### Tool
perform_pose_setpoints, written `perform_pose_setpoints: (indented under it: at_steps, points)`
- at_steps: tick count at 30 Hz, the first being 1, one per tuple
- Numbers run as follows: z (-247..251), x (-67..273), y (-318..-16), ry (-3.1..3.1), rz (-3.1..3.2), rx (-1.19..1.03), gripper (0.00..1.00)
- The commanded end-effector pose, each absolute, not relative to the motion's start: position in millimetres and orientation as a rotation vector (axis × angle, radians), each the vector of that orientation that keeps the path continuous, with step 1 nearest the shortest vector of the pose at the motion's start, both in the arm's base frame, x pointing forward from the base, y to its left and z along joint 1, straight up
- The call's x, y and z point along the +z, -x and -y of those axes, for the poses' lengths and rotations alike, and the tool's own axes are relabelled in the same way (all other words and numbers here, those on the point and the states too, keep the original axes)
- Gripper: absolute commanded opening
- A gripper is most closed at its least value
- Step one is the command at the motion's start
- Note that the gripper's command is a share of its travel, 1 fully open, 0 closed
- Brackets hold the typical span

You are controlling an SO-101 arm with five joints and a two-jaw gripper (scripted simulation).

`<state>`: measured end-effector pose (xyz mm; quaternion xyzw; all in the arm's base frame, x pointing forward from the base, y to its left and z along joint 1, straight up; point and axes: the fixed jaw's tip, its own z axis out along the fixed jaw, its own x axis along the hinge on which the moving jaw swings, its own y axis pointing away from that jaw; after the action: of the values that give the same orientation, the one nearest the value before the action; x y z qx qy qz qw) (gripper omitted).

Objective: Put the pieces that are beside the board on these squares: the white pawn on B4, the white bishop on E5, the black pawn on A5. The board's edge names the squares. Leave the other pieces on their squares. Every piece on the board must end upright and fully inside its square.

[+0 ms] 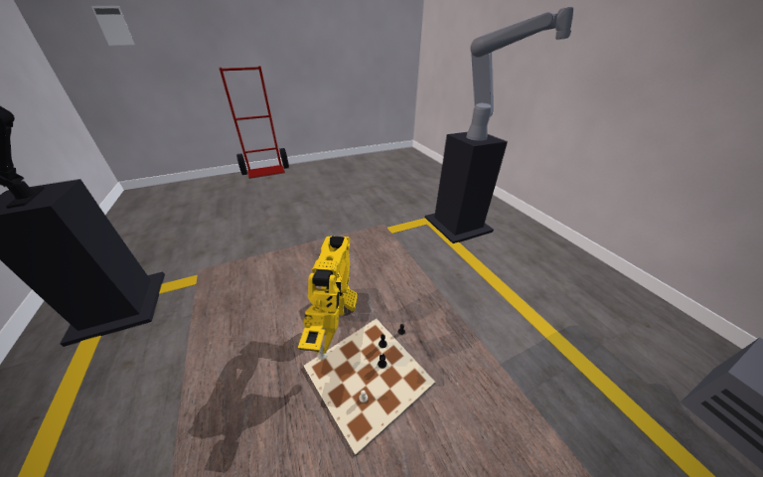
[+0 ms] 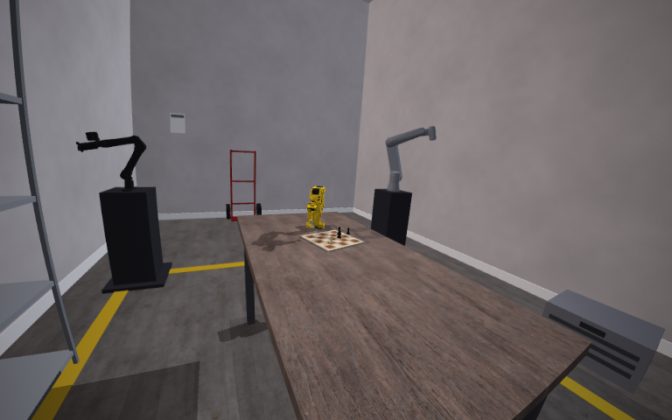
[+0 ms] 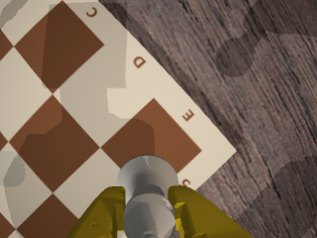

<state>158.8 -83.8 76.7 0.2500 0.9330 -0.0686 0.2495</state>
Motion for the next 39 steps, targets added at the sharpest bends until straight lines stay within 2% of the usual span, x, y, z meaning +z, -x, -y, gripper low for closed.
perform_pose_setpoints:
  at_steps: [1, 39]
  points:
    - [93.8, 80.2, -160.1, -0.716, -2.513, -0.211, 0.0]
    - [90.3, 83.1, -162.2, -0.688, -2.52, -0.203, 0.0]
